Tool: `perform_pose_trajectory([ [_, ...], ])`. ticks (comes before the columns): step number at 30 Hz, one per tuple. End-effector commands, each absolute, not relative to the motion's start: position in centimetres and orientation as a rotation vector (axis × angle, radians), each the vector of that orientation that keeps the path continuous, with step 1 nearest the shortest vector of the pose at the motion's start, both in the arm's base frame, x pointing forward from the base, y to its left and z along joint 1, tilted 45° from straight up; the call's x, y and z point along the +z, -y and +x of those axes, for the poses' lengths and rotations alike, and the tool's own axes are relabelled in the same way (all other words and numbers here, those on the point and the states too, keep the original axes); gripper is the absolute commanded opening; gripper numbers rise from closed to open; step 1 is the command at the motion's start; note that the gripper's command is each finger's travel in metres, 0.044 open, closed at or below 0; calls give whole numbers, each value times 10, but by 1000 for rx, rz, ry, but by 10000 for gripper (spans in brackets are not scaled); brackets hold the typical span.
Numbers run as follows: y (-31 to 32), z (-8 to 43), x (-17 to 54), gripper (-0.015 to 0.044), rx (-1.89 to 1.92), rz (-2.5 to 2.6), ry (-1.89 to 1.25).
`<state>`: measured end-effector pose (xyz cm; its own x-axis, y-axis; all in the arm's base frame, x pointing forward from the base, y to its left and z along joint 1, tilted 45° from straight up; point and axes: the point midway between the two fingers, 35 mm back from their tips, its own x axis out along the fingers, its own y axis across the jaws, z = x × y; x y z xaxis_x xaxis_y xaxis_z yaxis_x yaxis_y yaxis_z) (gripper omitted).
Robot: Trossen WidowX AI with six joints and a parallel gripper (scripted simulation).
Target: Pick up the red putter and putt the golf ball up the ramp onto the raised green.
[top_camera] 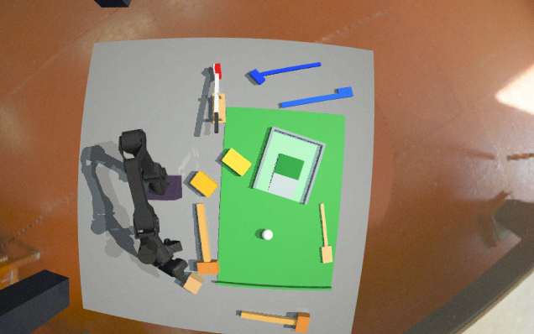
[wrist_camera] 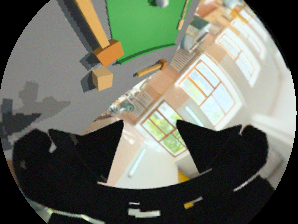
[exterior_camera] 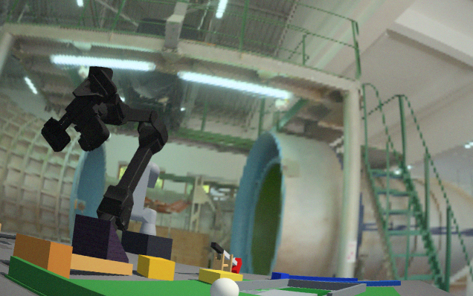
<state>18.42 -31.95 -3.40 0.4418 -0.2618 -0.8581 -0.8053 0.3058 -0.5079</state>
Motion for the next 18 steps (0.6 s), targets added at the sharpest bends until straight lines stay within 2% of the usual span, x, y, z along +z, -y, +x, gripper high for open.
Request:
perform_pose_trajectory([
  [1, 318, 187, -33, 426, 483, -1251, -1097],
  [2, 314, 194, -30, 440, 496, -1249, -1079],
  [10, 225, 283, 17, 440, 729, -1185, -837],
  [18, 122, 316, 61, 440, 951, -1045, -708],
])
